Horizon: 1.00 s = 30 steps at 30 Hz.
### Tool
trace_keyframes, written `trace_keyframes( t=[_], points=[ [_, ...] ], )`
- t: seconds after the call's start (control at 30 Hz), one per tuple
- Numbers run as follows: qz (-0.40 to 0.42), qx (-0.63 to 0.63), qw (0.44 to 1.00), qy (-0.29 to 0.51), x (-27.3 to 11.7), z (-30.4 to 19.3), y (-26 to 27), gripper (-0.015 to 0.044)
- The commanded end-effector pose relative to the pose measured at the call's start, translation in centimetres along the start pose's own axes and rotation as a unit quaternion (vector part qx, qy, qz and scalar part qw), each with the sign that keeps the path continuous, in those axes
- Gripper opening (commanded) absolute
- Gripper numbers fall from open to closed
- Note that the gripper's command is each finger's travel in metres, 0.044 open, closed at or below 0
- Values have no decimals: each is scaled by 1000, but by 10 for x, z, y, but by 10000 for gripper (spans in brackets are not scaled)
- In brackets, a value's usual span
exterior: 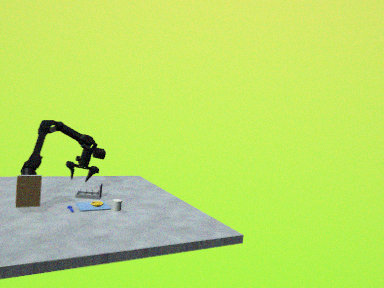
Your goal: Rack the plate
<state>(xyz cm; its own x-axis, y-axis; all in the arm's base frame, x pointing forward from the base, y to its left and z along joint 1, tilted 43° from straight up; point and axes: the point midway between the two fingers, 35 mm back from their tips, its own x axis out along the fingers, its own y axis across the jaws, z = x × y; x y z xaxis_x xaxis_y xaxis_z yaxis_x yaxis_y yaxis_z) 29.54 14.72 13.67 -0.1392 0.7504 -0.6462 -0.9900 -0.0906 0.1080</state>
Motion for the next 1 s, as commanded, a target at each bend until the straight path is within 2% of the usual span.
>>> trace_keyframes(
  t=[0.0, 0.4, 0.67, 0.97],
  points=[
    [-10, 57, 998, 8, -9, -18, -13, 400],
    [-57, 255, 965, 23, -48, -92, -44, 400],
    [-80, 342, 936, 15, -73, -134, -51, 400],
    [-98, 462, 881, 6, -101, -186, -52, 400]
  ],
)
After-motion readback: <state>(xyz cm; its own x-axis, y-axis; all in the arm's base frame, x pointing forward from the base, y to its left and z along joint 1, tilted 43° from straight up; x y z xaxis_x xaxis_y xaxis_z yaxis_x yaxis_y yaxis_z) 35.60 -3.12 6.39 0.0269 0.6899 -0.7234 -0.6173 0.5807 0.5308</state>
